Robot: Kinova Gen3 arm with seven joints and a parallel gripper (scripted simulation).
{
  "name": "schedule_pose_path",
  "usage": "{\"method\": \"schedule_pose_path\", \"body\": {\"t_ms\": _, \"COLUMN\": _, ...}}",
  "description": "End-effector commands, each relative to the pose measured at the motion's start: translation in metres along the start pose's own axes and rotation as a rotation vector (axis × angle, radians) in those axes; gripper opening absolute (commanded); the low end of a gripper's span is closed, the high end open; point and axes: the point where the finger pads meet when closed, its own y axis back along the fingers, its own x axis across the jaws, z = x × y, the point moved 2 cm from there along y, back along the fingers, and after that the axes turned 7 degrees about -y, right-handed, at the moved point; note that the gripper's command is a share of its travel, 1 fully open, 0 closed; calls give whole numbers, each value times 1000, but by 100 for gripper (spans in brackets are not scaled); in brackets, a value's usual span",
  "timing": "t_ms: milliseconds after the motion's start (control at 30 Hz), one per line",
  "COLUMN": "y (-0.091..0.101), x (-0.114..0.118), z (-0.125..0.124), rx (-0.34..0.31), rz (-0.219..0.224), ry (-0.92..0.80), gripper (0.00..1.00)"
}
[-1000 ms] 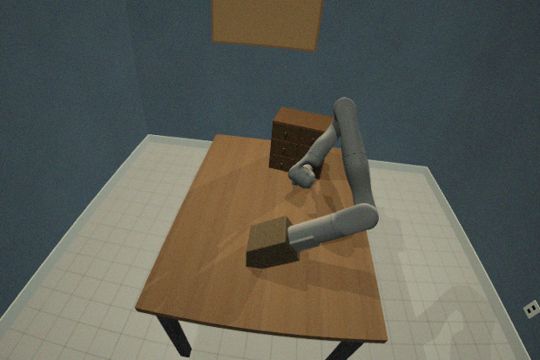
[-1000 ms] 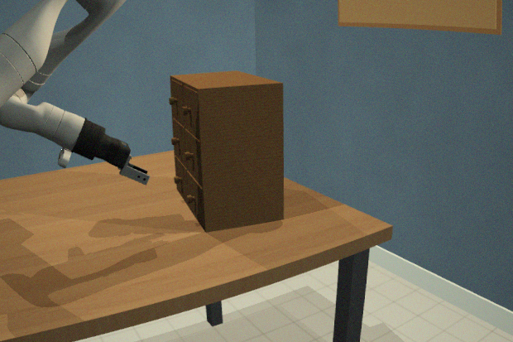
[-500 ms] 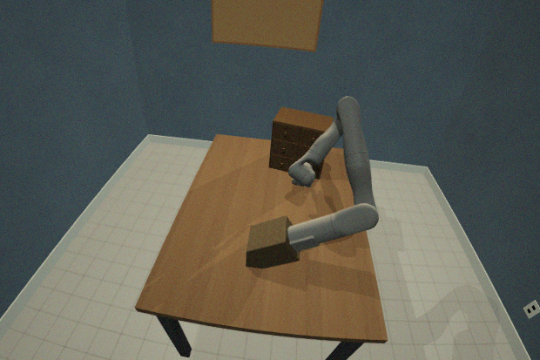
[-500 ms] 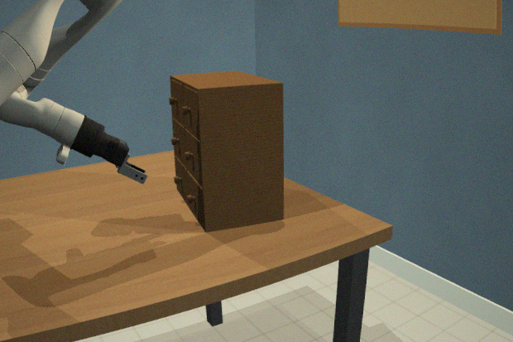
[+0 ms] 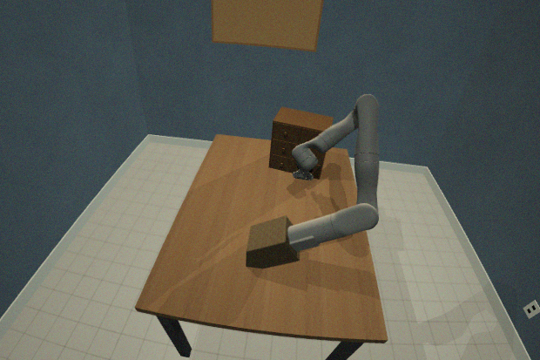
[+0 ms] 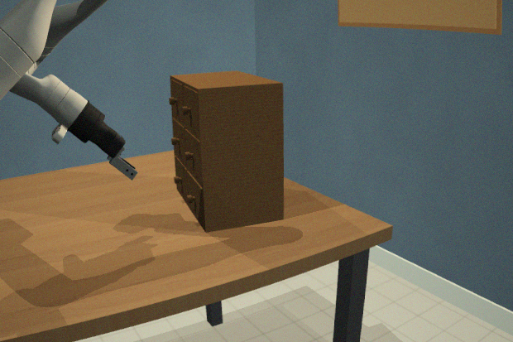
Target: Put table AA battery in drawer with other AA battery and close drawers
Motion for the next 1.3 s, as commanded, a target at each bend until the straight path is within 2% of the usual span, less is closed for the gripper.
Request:
{"method": "schedule_pose_path", "body": {"t_ms": 0, "y": 6, "x": -1, "z": 18, "rx": 42, "rz": -6, "ry": -52, "gripper": 67}}
{"method": "schedule_pose_path", "body": {"t_ms": 167, "y": 21, "x": -1, "z": 23, "rx": 170, "rz": -18, "ry": -52, "gripper": 67}}
{"method": "schedule_pose_path", "body": {"t_ms": 233, "y": 21, "x": -1, "z": 23, "rx": 170, "rz": -18, "ry": -52, "gripper": 67}}
{"method": "schedule_pose_path", "body": {"t_ms": 733, "y": 68, "x": 0, "z": 41, "rx": 612, "rz": -60, "ry": -51, "gripper": 67}}
{"method": "schedule_pose_path", "body": {"t_ms": 800, "y": 68, "x": 0, "z": 41, "rx": 612, "rz": -60, "ry": -51, "gripper": 67}}
{"method": "schedule_pose_path", "body": {"t_ms": 933, "y": 78, "x": 1, "z": 45, "rx": 706, "rz": -69, "ry": -50, "gripper": 67}}
{"method": "schedule_pose_path", "body": {"t_ms": 1067, "y": 84, "x": 1, "z": 47, "rx": 766, "rz": -75, "ry": -50, "gripper": 67}}
{"method": "schedule_pose_path", "body": {"t_ms": 1267, "y": 87, "x": 1, "z": 49, "rx": 800, "rz": -78, "ry": -49, "gripper": 67}}
